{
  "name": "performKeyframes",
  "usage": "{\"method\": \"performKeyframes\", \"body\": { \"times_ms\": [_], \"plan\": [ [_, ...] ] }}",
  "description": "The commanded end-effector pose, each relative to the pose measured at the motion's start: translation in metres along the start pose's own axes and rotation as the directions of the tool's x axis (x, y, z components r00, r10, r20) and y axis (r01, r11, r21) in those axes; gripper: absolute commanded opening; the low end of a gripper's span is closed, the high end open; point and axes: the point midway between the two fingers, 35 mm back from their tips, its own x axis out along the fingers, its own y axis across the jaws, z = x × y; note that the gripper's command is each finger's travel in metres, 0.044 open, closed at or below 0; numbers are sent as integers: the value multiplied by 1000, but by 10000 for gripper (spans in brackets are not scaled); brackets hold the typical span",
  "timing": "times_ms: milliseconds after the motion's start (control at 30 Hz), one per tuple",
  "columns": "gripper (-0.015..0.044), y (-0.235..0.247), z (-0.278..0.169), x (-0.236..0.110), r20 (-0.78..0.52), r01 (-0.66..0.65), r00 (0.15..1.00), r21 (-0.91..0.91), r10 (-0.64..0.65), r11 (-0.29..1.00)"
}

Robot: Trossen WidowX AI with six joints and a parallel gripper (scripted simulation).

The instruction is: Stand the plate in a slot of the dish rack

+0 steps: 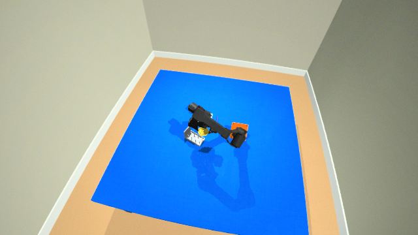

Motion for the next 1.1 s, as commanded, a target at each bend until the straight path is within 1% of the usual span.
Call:
{"method": "performKeyframes", "body": {
  "times_ms": [0, 200, 467, 767, 1067],
  "plan": [
    [0, -13, -14, 3, -8, 6, 1000, 141, -5, 990],
    [0, -30, -30, 6, -12, 8, 1000, 317, -5, 948],
    [0, -32, -30, 9, 2, 11, 1000, 313, -12, 950],
    [0, -43, -17, 34, 193, 41, 978, 193, -78, 980],
    [0, -51, -3, 54, 381, 67, 920, 65, -87, 996]
  ]
}}
